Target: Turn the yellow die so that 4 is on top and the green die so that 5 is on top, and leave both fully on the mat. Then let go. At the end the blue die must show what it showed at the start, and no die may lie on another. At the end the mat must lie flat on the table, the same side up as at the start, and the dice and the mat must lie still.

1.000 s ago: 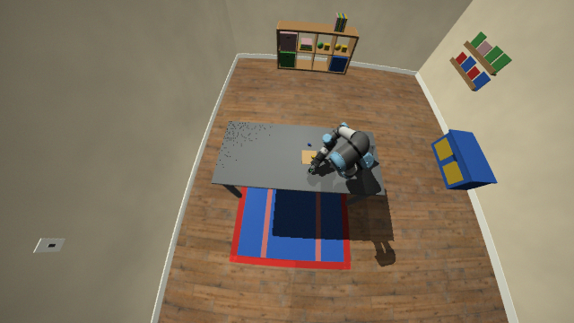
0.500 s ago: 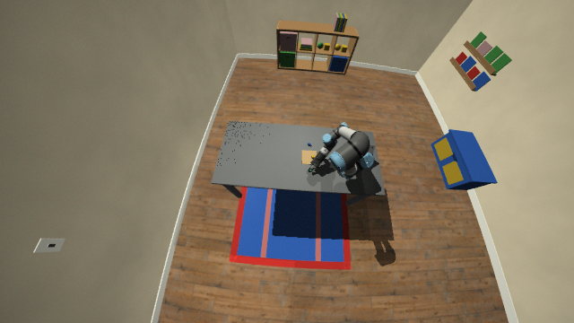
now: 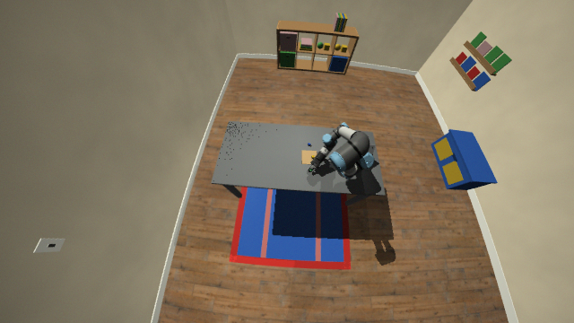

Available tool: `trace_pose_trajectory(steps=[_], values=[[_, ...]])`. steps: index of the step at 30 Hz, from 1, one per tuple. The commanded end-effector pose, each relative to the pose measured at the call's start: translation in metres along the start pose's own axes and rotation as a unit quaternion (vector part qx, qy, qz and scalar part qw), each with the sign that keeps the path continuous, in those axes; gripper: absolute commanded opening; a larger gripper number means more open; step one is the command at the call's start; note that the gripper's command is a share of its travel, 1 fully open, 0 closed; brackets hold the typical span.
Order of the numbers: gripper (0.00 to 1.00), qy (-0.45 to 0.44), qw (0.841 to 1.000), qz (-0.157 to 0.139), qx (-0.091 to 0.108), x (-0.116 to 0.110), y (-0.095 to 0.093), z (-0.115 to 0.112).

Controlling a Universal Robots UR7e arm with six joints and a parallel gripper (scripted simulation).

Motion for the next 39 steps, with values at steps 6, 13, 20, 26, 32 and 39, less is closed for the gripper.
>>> trace_pose_trajectory(steps=[6, 13, 20, 26, 32, 39], values=[[0.70, 0.000, 1.000, 0.000, 0.000, 0.000, 0.000, 0.000], [0.70, 0.000, 1.000, 0.000, 0.000, 0.000, 0.000, 0.000], [0.70, 0.000, 1.000, 0.000, 0.000, 0.000, 0.001, 0.000], [0.70, 0.000, 1.000, 0.000, 0.000, 0.000, 0.004, 0.000], [0.70, 0.000, 1.000, 0.000, 0.000, 0.000, 0.013, 0.000], [0.70, 0.000, 1.000, 0.000, 0.000, 0.000, 0.032, 0.000]])
Point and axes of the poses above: the point where the finger pads meet when closed, its own y axis back along the fingers, its own z axis across the jaws, x = y × z, the point moved 2 cm from there along y, back along the fingers, and after that the axes turned 7 degrees about y, right-handed, at the moved point
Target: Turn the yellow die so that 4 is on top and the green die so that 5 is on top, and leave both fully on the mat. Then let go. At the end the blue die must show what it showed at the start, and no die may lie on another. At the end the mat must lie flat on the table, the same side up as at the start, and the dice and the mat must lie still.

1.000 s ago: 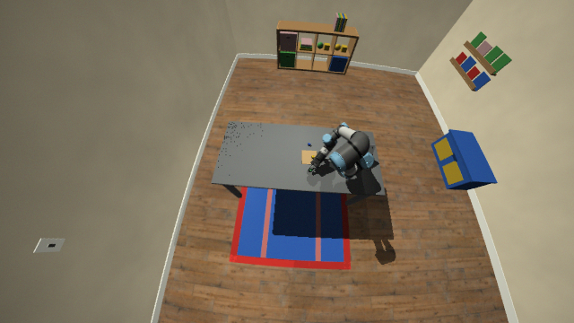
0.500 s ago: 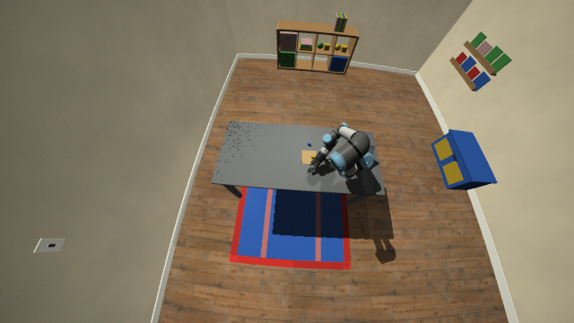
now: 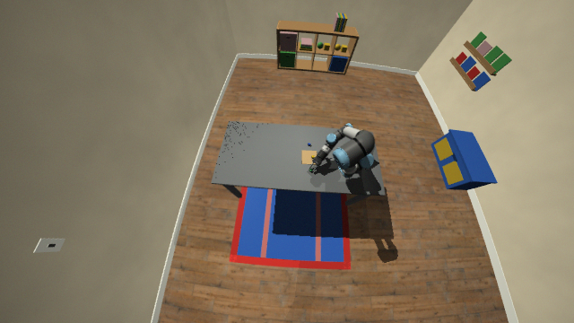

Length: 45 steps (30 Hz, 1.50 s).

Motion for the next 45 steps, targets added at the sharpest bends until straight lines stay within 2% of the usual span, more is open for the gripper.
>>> trace_pose_trajectory(steps=[1, 11, 22, 36, 45], values=[[0.70, 0.000, 1.000, 0.000, 0.000, 0.000, 0.014, 0.000], [0.70, 0.000, 1.000, 0.000, 0.000, 0.000, 0.028, 0.000], [0.70, 0.000, 1.000, 0.000, 0.000, -0.002, 0.030, -0.001], [0.70, 0.000, 1.000, 0.000, 0.000, -0.047, 0.055, -0.006], [0.70, 0.000, 1.000, 0.000, 0.000, -0.053, 0.058, -0.007]])
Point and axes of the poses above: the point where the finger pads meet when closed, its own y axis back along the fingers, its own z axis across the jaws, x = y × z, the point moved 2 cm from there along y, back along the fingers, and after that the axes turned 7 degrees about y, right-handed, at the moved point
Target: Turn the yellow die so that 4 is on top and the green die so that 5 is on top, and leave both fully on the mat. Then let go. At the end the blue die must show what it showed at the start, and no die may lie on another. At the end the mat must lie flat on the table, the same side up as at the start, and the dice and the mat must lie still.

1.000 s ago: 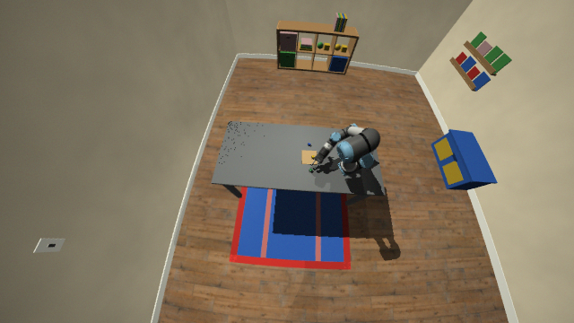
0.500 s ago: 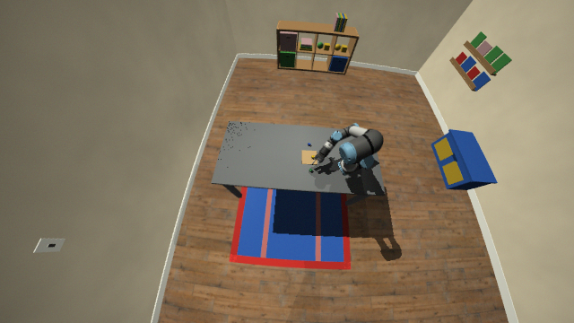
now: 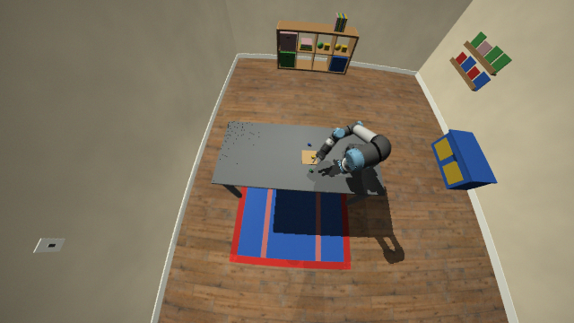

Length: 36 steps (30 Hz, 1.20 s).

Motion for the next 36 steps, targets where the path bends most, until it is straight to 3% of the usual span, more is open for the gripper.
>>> trace_pose_trajectory(steps=[1, 10, 15, 20, 25, 28, 33, 36], values=[[0.70, 0.000, 1.000, 0.000, 0.000, -0.002, 0.001, 0.000], [0.70, -0.004, 1.000, 0.015, -0.013, 0.000, 0.001, 0.001], [0.70, -0.012, 0.998, 0.049, -0.040, 0.003, 0.000, 0.003], [0.70, -0.023, 0.991, 0.108, -0.077, 0.006, 0.000, 0.005], [0.70, -0.034, 0.975, 0.188, -0.112, 0.005, 0.000, 0.005], [0.70, -0.035, 0.975, 0.190, -0.113, 0.005, 0.000, 0.005], [0.70, -0.040, 0.949, 0.283, -0.132, -0.003, -0.003, 0.001], [0.70, -0.040, 0.937, 0.320, -0.134, -0.008, -0.005, -0.001]])
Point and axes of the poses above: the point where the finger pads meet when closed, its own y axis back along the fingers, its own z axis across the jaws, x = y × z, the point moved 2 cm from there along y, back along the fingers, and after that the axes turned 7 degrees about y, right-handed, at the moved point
